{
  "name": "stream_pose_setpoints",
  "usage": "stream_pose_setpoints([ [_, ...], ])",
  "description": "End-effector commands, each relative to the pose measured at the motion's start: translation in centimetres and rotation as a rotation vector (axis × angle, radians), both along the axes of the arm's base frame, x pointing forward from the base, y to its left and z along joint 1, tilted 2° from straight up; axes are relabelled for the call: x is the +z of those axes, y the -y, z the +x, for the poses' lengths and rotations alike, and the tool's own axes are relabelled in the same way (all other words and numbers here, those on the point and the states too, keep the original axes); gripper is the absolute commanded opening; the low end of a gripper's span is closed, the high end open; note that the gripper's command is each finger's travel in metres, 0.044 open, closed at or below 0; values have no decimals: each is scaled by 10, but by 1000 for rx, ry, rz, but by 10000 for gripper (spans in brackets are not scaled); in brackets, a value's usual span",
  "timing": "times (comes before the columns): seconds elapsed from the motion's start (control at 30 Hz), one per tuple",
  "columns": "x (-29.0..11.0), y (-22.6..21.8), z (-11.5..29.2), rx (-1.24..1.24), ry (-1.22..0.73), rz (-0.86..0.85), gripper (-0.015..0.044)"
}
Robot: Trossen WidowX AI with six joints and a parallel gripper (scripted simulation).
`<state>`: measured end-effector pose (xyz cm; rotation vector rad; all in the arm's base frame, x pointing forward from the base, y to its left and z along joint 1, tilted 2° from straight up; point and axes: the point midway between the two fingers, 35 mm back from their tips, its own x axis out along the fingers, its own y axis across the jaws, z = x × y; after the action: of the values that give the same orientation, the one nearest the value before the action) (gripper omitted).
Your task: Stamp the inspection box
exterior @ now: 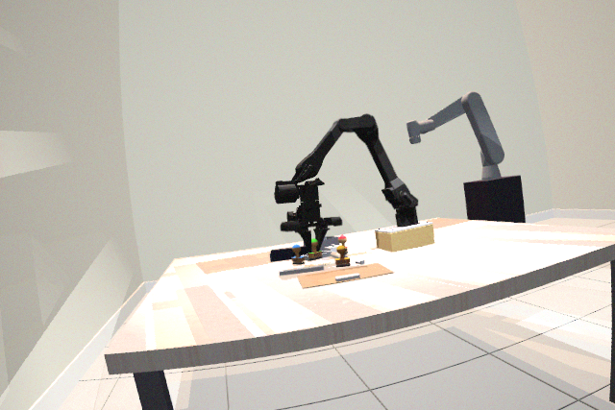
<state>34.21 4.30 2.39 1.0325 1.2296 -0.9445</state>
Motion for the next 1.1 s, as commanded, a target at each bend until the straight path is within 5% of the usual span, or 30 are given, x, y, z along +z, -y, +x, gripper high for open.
stream_pose_setpoints([
  [0.0,-4,1,-1,-8,-3,-3,0],
  [1.07,-18,1,-2,-12,-3,-3,0],
])
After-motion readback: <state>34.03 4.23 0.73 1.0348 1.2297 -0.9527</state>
